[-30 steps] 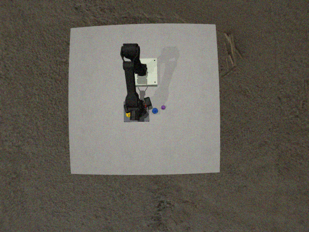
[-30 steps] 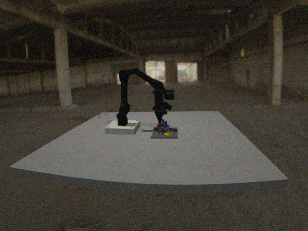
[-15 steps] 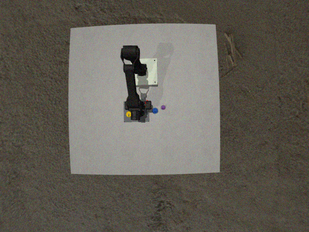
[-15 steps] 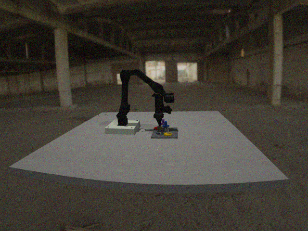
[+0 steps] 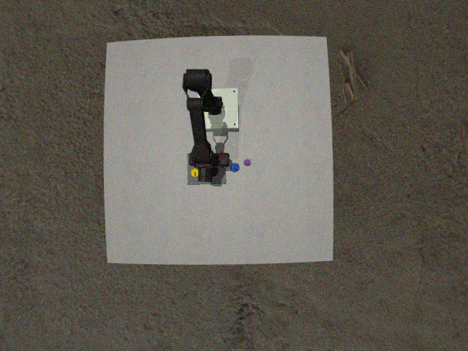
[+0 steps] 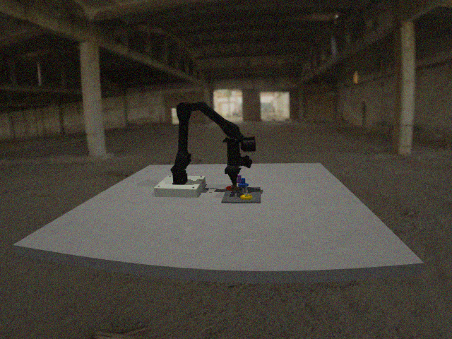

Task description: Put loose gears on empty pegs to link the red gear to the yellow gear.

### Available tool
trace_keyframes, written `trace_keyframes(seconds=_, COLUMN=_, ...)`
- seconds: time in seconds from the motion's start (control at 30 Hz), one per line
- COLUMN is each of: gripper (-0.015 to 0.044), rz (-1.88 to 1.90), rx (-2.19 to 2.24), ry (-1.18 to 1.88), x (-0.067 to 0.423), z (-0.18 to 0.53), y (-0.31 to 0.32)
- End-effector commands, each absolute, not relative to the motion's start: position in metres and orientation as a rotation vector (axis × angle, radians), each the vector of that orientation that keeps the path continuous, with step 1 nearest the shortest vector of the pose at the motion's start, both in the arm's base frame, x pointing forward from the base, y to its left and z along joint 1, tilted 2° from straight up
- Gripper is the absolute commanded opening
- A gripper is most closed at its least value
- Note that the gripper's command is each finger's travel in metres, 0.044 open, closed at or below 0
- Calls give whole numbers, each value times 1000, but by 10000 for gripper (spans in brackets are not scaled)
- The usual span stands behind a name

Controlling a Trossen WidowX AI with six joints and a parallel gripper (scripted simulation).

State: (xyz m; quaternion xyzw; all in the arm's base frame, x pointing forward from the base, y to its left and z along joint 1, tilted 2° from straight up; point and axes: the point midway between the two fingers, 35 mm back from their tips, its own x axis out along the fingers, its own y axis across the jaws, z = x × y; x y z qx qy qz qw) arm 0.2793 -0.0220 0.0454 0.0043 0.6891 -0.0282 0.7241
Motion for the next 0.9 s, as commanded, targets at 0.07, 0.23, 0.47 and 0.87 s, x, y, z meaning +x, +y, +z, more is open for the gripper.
trace_keyframes(seconds=0.07, gripper=0, rz=45, rx=-101, ry=1524, x=278, z=44, y=-21)
trace_keyframes(seconds=0.23, gripper=0, rz=144, rx=-204, ry=1521, x=278, z=43, y=-22)
trace_keyframes(seconds=0.47, gripper=0, rz=225, rx=-289, ry=1515, x=279, z=42, y=-23)
trace_keyframes(seconds=0.87, gripper=0, rz=37, rx=-93, ry=1525, x=279, z=40, y=-21)
